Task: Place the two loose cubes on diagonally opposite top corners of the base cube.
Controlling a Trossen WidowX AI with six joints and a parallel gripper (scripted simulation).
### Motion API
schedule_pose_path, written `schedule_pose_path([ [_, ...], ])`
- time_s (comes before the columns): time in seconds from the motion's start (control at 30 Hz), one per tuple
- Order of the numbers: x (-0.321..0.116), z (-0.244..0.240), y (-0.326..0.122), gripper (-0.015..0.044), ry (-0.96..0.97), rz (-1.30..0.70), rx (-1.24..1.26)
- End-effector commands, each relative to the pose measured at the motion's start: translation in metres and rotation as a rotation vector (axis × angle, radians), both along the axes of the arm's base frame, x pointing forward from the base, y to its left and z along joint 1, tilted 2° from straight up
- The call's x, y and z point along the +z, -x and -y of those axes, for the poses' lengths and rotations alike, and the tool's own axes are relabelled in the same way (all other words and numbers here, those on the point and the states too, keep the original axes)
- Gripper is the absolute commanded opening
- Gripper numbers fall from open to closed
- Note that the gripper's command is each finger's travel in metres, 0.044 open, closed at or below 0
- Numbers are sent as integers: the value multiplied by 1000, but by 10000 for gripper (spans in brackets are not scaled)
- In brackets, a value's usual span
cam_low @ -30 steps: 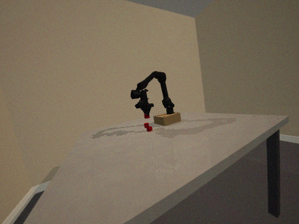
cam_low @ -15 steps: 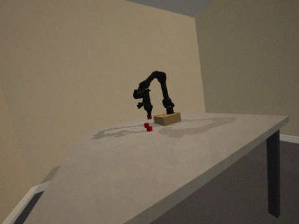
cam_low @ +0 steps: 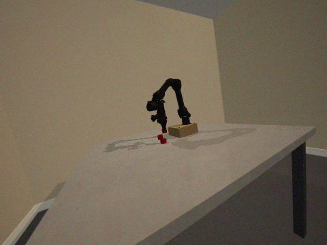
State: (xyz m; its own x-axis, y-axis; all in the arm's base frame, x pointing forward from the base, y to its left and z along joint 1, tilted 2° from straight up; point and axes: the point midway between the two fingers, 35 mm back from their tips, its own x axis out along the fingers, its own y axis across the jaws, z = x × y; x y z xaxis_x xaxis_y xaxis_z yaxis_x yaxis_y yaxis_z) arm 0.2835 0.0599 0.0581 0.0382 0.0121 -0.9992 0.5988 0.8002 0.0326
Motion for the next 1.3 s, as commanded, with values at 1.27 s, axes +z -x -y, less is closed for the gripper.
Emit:
schedule_pose_path([
  [1.27, -43, -1, -2, 105, 21, 8, 43],
])
